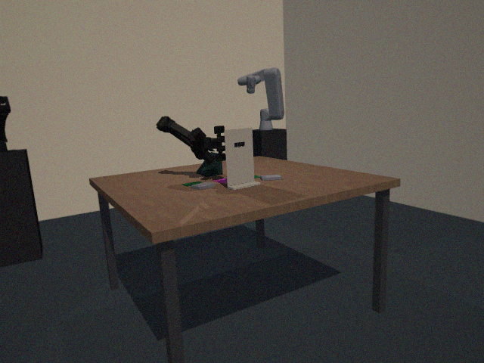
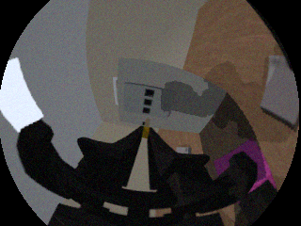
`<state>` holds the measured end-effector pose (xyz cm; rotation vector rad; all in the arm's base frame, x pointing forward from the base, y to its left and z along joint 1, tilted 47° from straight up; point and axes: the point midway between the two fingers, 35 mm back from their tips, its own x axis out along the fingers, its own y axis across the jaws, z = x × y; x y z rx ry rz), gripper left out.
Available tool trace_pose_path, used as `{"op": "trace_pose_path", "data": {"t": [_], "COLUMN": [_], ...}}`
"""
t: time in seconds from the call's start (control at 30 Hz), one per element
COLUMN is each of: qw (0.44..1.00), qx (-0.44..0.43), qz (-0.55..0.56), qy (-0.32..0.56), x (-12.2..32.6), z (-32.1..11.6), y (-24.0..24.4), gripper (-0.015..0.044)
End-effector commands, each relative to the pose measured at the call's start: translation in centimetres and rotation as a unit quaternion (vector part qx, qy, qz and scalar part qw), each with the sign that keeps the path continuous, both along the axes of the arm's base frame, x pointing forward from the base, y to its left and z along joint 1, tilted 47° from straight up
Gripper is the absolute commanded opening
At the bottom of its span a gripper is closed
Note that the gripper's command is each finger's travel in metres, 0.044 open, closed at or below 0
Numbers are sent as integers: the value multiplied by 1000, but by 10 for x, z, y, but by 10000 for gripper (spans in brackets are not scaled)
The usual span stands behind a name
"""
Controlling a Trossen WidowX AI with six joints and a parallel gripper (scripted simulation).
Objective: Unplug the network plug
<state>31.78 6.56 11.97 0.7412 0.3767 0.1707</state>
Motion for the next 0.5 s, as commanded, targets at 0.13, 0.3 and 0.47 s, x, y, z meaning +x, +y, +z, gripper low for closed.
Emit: {"op": "trace_pose_path", "data": {"t": [0.13, 0.3, 0.47], "qw": [1000, 1000, 1000], "qx": [0, 1, 1], "qz": [0, -1, -1], "qy": [0, 0, 0], "x": [-1, -4, -8], "z": [5, 16, 27], "y": [4, 12, 19], "gripper": [0, 0, 0]}}
